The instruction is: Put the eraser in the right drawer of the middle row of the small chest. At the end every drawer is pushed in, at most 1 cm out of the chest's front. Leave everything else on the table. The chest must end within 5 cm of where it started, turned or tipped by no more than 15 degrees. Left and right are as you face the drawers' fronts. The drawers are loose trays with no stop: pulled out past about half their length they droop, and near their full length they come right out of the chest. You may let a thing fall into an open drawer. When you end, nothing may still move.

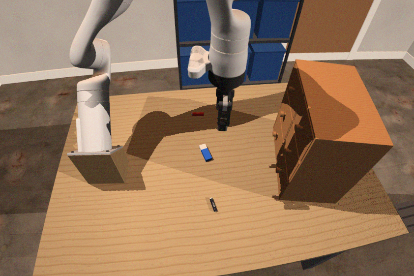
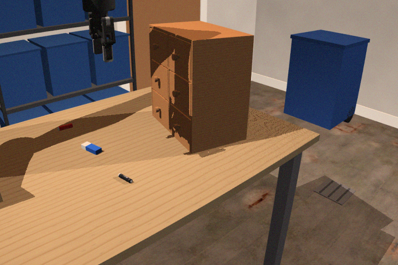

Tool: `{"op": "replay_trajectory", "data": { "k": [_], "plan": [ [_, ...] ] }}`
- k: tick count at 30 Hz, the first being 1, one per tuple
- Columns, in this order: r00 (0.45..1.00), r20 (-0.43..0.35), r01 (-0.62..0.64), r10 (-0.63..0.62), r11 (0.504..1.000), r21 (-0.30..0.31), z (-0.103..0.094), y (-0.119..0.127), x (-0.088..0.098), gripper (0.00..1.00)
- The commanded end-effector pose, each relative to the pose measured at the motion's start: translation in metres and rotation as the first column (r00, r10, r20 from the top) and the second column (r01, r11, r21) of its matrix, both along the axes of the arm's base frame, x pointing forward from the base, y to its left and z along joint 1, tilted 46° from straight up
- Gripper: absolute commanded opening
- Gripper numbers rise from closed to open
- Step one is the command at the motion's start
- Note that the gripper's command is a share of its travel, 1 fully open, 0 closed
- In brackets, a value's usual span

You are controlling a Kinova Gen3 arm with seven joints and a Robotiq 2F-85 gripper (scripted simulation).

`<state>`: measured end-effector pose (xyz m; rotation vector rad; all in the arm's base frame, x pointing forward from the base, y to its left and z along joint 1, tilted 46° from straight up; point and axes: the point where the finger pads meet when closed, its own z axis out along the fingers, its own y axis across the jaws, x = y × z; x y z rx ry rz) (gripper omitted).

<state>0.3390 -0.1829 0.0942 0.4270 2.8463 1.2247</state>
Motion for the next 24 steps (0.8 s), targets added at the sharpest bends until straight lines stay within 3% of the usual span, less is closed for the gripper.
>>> {"op": "replay_trajectory", "data": {
  "k": [1,24],
  "plan": [
    [1.000,-0.013,0.007,-0.007,1.000,0.001,-0.0010,0.0020,0.0008,1.00],
    [0.999,-0.028,0.025,-0.025,1.000,0.001,-0.0023,0.0027,0.0015,1.00]
  ]
}}
